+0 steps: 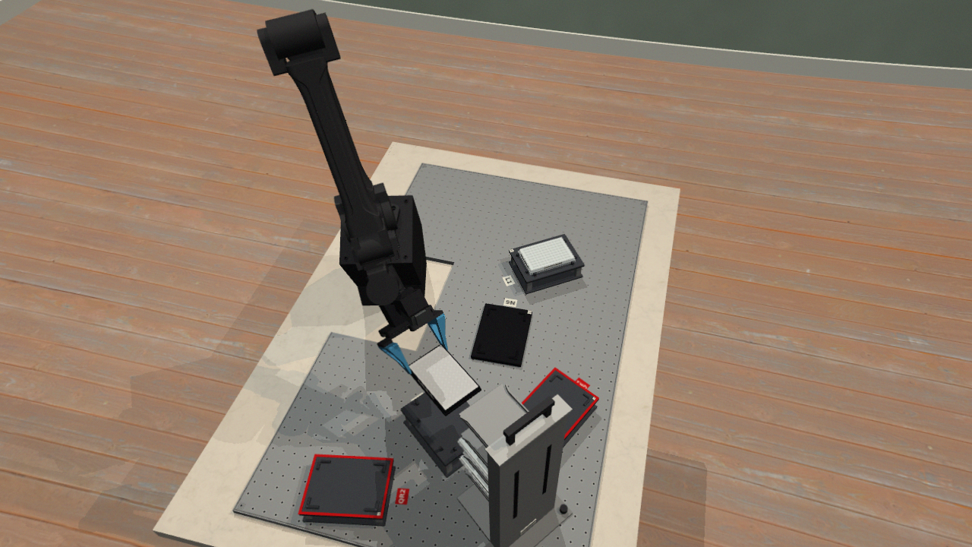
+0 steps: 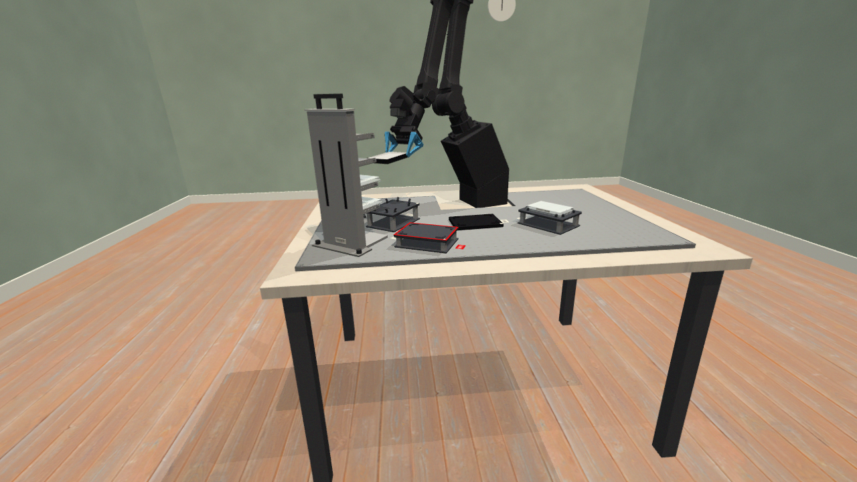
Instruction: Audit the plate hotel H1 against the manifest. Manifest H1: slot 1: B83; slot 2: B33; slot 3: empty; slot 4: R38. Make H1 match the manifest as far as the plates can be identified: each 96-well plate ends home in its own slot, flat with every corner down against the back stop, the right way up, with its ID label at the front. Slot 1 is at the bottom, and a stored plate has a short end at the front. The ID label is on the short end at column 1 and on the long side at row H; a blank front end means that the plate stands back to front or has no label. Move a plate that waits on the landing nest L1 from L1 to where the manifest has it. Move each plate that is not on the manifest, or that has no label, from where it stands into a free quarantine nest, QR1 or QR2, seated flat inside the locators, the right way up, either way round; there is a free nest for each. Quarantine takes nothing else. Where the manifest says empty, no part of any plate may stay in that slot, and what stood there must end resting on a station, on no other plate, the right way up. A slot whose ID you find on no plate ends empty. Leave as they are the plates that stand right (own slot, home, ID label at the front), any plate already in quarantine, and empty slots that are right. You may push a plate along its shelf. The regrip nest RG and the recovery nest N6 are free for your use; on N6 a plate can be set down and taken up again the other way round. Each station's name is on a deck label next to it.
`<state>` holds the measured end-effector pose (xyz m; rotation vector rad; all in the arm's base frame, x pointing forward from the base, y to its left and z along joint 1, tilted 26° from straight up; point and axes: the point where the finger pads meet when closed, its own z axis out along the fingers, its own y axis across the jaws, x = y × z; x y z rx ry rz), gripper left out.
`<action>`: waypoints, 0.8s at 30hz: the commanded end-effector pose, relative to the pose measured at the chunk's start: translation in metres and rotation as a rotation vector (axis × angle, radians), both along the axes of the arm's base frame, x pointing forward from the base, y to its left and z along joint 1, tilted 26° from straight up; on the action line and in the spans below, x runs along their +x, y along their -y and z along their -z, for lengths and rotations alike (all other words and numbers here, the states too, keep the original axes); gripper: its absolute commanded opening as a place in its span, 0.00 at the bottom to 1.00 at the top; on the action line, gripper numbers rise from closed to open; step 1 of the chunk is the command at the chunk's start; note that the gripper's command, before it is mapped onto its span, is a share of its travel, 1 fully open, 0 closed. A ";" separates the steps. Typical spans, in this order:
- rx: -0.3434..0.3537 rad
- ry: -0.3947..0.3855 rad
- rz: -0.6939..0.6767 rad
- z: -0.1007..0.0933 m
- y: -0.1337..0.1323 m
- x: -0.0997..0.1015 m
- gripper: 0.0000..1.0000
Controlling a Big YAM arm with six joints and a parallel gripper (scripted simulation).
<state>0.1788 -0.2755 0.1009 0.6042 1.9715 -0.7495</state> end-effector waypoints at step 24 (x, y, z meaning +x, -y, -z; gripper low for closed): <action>-0.035 0.007 0.003 0.003 0.011 0.000 0.86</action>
